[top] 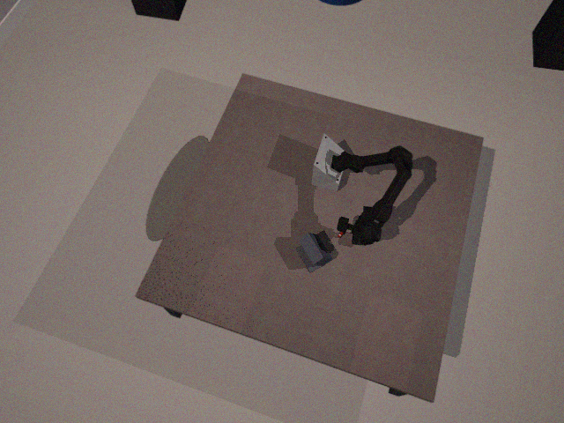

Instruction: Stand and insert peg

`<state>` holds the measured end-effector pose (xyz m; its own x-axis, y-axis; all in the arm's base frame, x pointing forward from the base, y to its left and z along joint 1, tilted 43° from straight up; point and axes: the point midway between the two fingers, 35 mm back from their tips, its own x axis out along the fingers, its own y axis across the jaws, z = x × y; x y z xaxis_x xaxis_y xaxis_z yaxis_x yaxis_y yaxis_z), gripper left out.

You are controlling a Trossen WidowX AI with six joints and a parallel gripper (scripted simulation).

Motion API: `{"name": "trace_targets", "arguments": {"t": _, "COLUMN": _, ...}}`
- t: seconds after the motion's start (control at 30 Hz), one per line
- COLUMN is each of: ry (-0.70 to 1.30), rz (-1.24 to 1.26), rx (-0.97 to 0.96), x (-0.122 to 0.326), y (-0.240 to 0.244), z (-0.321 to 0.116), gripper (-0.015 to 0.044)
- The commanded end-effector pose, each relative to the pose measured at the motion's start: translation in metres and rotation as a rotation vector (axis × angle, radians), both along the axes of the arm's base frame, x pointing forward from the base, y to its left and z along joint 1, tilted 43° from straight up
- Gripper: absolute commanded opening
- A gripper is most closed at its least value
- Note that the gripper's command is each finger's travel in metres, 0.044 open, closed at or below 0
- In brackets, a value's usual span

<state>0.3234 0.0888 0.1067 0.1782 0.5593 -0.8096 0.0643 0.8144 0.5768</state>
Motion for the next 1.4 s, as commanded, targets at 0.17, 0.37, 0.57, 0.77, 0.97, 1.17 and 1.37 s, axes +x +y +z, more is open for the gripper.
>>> {"name": "trace_targets", "arguments": {"t": 0.17, "ry": 0.211, "rz": -0.194, "rx": 0.12, "x": -0.012, "y": -0.043, "z": -0.019, "gripper": 0.044}}
{"name": "trace_targets", "arguments": {"t": 0.37, "ry": 0.304, "rz": -0.295, "rx": 0.191, "x": -0.019, "y": -0.063, "z": -0.025, "gripper": 0.044}}
{"name": "trace_targets", "arguments": {"t": 0.57, "ry": 0.304, "rz": -0.295, "rx": 0.191, "x": -0.018, "y": -0.063, "z": -0.025, "gripper": 0.044}}
{"name": "trace_targets", "arguments": {"t": 0.77, "ry": 0.304, "rz": -0.295, "rx": 0.19, "x": -0.016, "y": -0.057, "z": -0.032, "gripper": 0.044}}
{"name": "trace_targets", "arguments": {"t": 0.97, "ry": 0.304, "rz": -0.295, "rx": 0.19, "x": -0.014, "y": -0.051, "z": -0.039, "gripper": 0.044}}
{"name": "trace_targets", "arguments": {"t": 1.17, "ry": 0.304, "rz": -0.295, "rx": 0.189, "x": -0.013, "y": -0.045, "z": -0.046, "gripper": 0.044}}
{"name": "trace_targets", "arguments": {"t": 1.37, "ry": 0.304, "rz": -0.293, "rx": 0.19, "x": -0.012, "y": -0.038, "z": -0.053, "gripper": 0.044}}
